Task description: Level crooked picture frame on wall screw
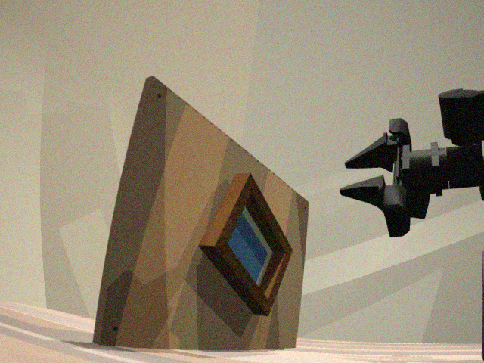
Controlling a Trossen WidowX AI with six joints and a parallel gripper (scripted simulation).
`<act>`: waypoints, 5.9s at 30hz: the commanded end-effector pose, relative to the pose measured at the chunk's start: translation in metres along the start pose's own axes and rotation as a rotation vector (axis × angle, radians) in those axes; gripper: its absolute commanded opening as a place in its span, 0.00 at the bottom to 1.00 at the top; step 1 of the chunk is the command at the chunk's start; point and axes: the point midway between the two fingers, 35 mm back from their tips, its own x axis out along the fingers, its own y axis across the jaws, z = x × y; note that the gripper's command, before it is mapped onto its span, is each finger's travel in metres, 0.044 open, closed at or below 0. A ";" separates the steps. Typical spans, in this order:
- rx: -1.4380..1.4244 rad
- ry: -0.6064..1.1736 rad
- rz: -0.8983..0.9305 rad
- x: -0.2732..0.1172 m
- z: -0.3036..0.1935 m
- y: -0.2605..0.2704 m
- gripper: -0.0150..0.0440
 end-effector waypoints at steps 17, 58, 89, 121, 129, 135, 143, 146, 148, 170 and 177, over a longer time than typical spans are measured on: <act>0.006 -0.005 0.005 0.000 0.001 0.001 0.69; 0.006 -0.005 0.005 0.000 0.001 0.001 0.69; 0.001 -0.011 -0.003 0.006 0.010 -0.024 0.69; -0.002 -0.015 -0.003 0.023 0.012 -0.056 0.69; 0.008 -0.004 0.005 0.072 0.016 -0.057 0.69; 0.010 -0.002 0.007 0.081 0.020 -0.057 0.69; 0.010 -0.002 0.007 0.081 0.020 -0.057 0.69; 0.010 -0.002 0.007 0.081 0.020 -0.057 0.69; 0.010 -0.002 0.007 0.082 0.020 -0.057 0.69; 0.010 0.000 0.007 0.114 0.019 -0.057 0.69; 0.010 0.000 0.007 0.121 0.020 -0.057 0.69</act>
